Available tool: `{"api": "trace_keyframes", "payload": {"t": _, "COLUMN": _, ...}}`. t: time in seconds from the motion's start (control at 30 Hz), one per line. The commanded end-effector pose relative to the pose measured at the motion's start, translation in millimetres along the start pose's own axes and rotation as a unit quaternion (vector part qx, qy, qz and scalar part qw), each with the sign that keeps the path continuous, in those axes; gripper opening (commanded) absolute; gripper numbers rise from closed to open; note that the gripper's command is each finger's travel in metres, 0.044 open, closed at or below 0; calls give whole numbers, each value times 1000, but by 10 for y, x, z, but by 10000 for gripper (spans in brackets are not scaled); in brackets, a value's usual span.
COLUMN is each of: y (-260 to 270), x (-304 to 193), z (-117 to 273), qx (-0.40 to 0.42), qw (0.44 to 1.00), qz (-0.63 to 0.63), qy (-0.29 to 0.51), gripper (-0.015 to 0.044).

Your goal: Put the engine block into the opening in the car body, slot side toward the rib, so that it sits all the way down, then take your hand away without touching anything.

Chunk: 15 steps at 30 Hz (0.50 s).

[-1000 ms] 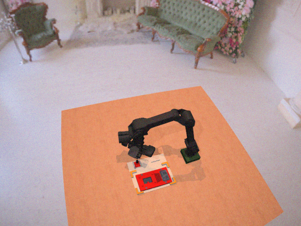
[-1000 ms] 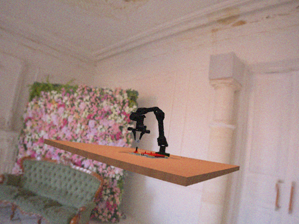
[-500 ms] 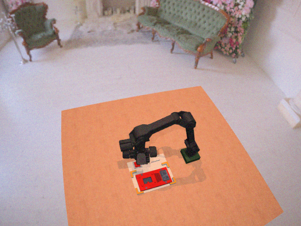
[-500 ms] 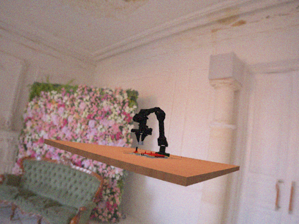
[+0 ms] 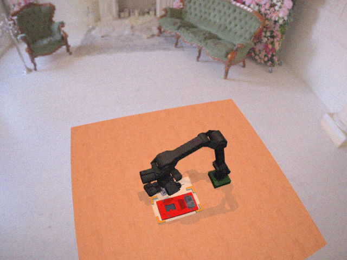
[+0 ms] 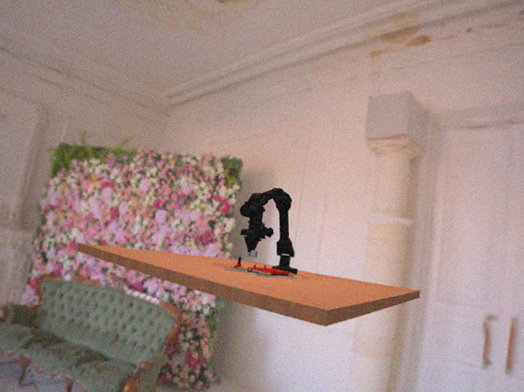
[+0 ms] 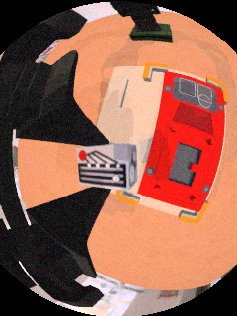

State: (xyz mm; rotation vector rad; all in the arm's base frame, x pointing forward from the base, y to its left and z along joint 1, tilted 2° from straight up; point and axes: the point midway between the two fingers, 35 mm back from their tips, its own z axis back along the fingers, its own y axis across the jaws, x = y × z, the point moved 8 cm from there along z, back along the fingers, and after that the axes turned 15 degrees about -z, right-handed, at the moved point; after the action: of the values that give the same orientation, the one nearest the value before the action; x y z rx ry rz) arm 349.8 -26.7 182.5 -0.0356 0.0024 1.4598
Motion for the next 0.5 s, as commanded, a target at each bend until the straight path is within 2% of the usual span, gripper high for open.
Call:
{"api": "trace_keyframes", "payload": {"t": 0.0, "y": 6, "x": 96, "z": -32, "qx": -1, "qw": 997, "qz": 73, "qy": 0, "gripper": 0}}
{"api": "trace_keyframes", "payload": {"t": 0.47, "y": 47, "x": 397, "z": -138, "qx": -1, "qw": 950, "qz": 311, "qy": -1, "gripper": 0}}
